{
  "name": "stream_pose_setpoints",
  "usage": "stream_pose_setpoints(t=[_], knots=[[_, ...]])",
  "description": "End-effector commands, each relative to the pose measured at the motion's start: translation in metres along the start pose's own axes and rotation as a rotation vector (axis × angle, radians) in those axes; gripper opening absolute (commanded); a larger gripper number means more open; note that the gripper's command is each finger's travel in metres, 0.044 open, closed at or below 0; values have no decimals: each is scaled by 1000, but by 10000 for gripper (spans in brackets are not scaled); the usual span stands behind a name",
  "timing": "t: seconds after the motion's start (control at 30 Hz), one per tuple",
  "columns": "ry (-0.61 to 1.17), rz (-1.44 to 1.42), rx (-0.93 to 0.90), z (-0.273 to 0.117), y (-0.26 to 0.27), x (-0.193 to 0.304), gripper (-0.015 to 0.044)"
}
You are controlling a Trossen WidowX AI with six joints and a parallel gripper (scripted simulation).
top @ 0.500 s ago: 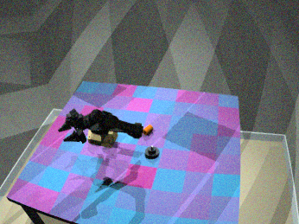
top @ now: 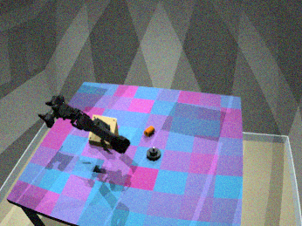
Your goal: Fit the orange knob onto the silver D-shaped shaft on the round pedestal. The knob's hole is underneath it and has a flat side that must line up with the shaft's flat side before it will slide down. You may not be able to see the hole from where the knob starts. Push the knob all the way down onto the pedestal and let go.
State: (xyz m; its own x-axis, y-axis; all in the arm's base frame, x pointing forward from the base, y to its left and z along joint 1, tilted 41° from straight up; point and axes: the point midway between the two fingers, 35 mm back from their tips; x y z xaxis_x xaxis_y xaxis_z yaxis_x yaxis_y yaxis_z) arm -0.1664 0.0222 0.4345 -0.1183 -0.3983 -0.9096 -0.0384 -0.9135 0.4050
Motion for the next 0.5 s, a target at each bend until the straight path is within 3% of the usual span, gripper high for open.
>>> stream_pose_setpoints(t=[0.0,0.23,0.47], knots=[[49,-4,290,31,-72,1,440],[147,62,778,25,-216,11,440],[321,155,1191,-43,-333,39,440]])
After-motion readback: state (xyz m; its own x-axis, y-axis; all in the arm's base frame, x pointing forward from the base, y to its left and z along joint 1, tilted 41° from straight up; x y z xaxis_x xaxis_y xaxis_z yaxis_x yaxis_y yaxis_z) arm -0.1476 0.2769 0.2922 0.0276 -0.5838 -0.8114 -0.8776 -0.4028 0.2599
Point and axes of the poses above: the point midway between the two fingers, 35 mm back from their tips, its own z axis out along the fingers, its own y axis across the jaws, x = y × z, and after that the axes turned 13 degrees about -z, right-handed
